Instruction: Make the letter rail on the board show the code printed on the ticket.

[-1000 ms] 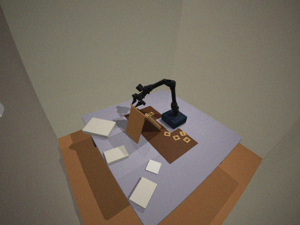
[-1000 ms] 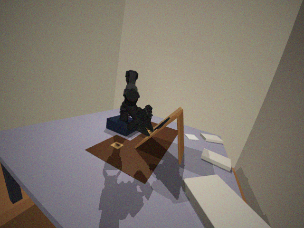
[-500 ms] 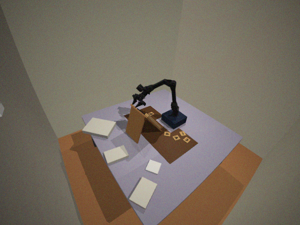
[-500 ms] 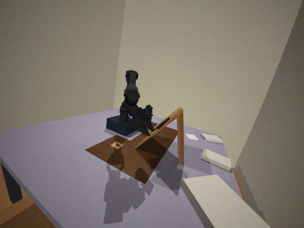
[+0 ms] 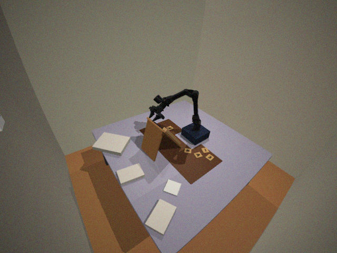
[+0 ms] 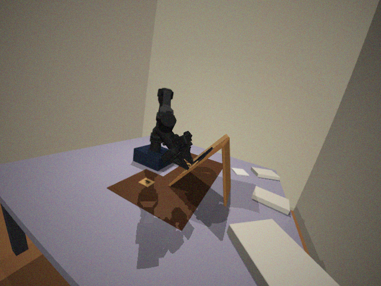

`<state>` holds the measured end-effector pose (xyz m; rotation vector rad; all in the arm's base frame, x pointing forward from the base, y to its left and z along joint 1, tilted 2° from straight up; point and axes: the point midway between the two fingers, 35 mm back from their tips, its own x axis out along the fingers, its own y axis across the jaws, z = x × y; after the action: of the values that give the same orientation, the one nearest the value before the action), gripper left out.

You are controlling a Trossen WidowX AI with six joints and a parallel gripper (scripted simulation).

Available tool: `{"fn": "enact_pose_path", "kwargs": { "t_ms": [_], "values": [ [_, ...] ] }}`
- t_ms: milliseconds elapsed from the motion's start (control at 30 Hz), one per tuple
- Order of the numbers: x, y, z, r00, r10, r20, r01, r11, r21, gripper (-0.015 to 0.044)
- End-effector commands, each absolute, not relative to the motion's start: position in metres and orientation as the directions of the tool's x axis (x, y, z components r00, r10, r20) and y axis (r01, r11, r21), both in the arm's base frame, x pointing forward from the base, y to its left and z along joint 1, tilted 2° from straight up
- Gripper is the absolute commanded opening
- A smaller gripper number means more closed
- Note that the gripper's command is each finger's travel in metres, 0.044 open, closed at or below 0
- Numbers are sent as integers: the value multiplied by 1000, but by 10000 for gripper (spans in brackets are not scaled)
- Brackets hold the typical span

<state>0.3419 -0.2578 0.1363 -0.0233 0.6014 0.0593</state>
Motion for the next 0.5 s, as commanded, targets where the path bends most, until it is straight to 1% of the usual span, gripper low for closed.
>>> {"fn": "enact_pose_path", "kwargs": {
  "t_ms": [0, 467],
  "values": [
    [341, -255, 137, 824, 45, -565, -59, 998, -6, 0],
    [341, -248, 137, 824, 45, -565, -59, 998, -6, 0]
  ]
}}
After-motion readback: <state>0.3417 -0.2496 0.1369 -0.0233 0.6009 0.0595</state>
